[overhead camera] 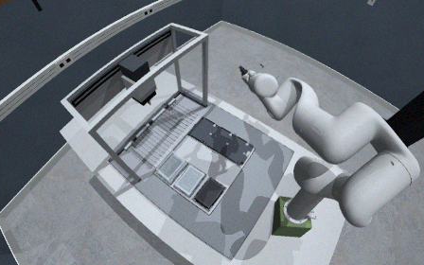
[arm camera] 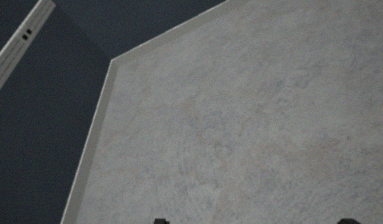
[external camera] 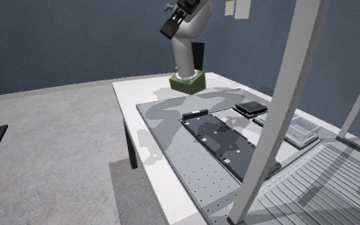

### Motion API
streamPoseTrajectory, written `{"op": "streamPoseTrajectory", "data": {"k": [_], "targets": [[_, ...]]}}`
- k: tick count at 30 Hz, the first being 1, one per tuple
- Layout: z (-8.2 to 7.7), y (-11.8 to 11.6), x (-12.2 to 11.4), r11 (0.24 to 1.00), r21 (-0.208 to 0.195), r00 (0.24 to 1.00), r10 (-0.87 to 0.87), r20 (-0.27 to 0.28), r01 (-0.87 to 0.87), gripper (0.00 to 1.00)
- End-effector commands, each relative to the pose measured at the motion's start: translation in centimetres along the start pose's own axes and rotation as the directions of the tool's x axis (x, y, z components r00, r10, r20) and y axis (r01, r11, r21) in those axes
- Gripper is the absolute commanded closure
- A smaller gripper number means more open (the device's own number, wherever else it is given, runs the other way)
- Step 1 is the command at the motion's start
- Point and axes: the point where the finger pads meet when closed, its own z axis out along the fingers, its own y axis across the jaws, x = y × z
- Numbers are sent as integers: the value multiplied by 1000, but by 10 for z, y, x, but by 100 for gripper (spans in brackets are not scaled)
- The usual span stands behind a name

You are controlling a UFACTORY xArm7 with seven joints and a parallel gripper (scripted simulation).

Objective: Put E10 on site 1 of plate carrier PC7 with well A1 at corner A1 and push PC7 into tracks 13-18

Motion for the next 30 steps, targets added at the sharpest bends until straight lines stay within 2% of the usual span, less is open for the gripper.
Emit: {"op": "streamPoseTrajectory", "data": {"k": [1,3,4,7,9,13,15,19,21,25,27,30], "targets": [[-8,-7,-12,1000,10,999,26,43,-26,0],[-11,-9,-22,998,9,993,56,102,-58,0],[-13,-10,-26,998,9,991,63,115,-64,0],[-15,-11,-32,998,9,991,63,115,-65,0],[-19,-12,-41,996,1,981,90,175,-91,0],[-23,-13,-50,995,0,978,95,186,-96,0],[-26,-14,-60,993,-15,962,117,245,-117,0],[-31,-15,-74,993,-17,960,121,254,-120,0],[-35,-15,-83,990,-39,940,140,312,-135,0],[-40,-15,-96,990,-41,937,142,318,-136,0],[-43,-14,-106,987,-67,914,158,374,-143,0],[-45,-14,-110,987,-69,912,159,377,-143,0]]}}
